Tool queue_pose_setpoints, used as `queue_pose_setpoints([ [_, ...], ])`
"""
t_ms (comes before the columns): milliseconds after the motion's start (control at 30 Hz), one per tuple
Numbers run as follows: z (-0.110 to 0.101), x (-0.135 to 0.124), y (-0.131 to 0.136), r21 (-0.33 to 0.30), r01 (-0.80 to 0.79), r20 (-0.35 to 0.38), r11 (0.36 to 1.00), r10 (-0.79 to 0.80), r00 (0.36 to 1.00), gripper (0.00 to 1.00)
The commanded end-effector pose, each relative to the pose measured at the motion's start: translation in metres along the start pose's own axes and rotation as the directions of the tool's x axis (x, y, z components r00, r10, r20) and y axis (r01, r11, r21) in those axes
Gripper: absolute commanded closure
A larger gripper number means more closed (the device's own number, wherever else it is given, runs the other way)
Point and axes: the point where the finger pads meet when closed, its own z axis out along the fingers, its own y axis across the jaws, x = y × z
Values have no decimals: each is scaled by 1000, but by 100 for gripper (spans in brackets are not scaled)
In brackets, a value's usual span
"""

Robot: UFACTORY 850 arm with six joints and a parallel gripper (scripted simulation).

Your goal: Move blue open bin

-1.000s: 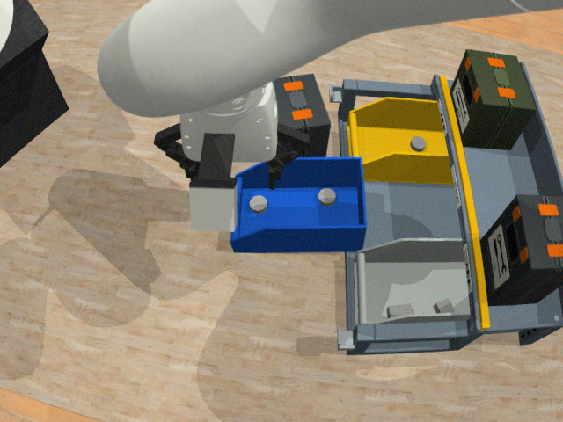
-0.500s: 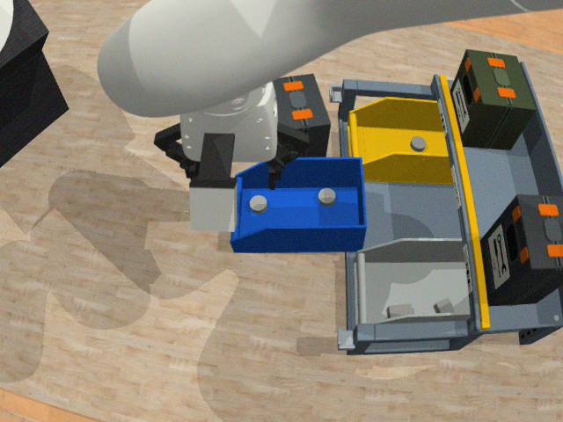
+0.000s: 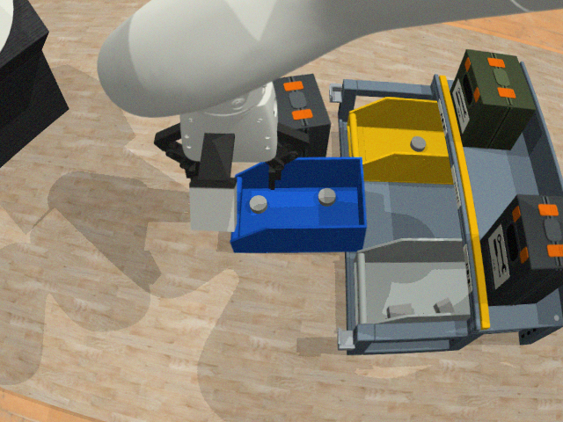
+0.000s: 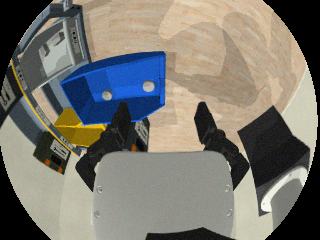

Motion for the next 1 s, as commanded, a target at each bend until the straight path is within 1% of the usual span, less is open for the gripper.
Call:
queue_pose_setpoints([
  [0, 0, 1, 0, 7, 0, 29, 1000, 0, 1000, 0],
  [167, 0, 1, 0, 7, 0, 29, 1000, 0, 1000, 0],
  [200, 0, 0, 0, 1, 0, 6, 1000, 0, 1000, 0],
  [333, 0, 1, 0, 7, 0, 29, 1000, 0, 1000, 0],
  [733, 0, 1, 0, 7, 0, 29, 1000, 0, 1000, 0],
  [767, 0, 0, 0, 1, 0, 6, 1000, 0, 1000, 0],
  [900, 0, 1, 0, 7, 0, 29, 1000, 0, 1000, 0],
  [967, 0, 1, 0, 7, 0, 29, 1000, 0, 1000, 0],
])
